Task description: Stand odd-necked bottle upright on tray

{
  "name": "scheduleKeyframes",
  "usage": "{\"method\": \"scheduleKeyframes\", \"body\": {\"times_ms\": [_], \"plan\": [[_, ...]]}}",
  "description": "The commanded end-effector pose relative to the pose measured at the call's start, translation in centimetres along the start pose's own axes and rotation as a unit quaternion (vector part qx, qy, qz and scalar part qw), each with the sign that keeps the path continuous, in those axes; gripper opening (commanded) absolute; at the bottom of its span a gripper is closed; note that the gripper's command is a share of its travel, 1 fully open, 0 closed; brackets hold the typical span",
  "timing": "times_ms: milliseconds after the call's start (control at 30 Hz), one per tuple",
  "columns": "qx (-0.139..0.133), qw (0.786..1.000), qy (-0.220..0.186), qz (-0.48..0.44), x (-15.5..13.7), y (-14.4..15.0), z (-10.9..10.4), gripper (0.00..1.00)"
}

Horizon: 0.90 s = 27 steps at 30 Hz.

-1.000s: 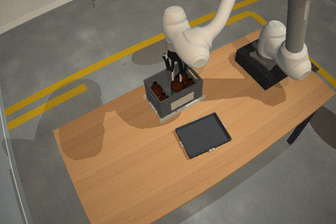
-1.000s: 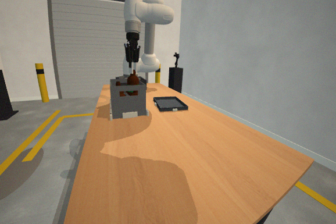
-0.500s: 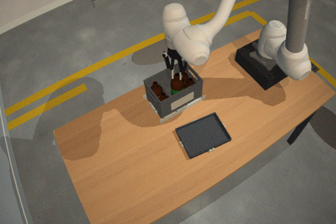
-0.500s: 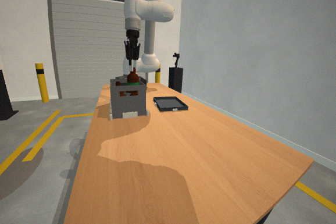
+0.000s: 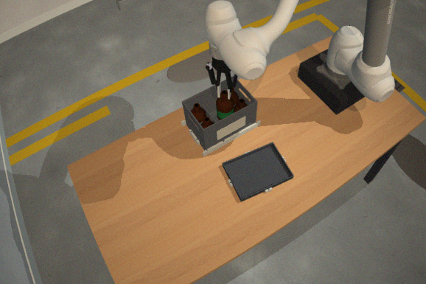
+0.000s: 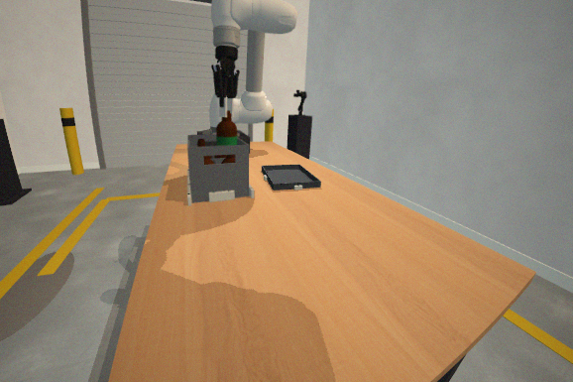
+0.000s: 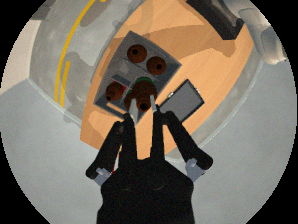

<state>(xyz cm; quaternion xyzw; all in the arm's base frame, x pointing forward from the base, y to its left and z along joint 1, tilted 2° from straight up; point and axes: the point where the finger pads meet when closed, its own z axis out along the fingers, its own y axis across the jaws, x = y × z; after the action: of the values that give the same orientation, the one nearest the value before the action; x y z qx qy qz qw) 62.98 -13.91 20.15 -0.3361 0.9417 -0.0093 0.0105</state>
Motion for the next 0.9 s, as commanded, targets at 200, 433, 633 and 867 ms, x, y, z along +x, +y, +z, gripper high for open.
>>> {"method": "scheduleKeyframes", "body": {"times_ms": [200,433,633,867], "plan": [[0.002,1.0,0.0,0.002,-0.2,0.03,-0.83,0.0],[0.002,1.0,0.0,0.002,-0.2,0.03,-1.0,0.0],[0.002,1.0,0.0,0.002,-0.2,0.03,-1.01,0.0],[0.002,1.0,0.0,0.002,-0.2,0.03,-1.01,0.0]]}}
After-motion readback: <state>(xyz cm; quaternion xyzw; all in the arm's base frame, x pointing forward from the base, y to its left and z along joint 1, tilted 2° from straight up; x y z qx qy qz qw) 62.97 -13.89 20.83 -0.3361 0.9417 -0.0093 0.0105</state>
